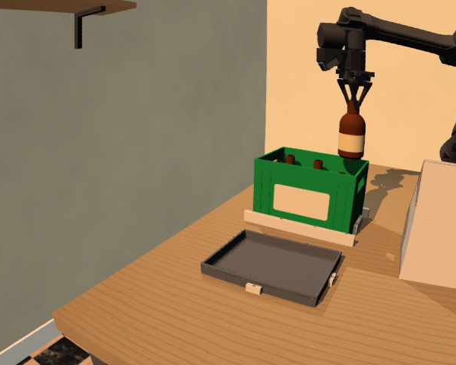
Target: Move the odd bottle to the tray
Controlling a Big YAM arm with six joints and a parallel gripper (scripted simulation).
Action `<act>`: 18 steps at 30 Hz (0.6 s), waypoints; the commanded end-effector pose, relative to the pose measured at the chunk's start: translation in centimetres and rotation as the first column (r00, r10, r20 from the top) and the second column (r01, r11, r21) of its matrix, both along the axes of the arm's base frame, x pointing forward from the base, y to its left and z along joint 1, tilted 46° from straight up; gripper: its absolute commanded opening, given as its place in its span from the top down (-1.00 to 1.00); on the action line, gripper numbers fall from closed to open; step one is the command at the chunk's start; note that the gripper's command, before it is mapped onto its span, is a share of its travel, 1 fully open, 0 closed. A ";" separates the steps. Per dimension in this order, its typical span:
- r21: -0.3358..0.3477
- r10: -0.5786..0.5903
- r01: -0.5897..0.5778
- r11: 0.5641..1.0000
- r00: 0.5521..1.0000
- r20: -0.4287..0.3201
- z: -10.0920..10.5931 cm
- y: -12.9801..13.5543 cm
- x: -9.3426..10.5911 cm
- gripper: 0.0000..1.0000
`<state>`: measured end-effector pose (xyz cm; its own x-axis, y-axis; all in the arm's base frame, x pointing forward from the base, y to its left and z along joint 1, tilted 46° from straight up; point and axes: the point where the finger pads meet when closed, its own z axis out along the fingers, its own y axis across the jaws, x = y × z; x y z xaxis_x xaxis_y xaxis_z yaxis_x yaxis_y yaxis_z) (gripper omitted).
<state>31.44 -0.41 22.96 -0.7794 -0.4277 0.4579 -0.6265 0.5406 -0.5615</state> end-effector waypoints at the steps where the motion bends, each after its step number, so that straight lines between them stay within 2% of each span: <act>1: 0.014 0.019 -0.019 1.000 0.999 0.033 1.3 1.5 1.3 1.00; 18: 0.015 0.019 -0.020 1.000 0.999 0.036 1.1 1.6 1.4 1.00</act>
<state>31.47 -0.32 22.85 -0.7793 -0.4268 0.4589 -0.6266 0.5409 -0.5611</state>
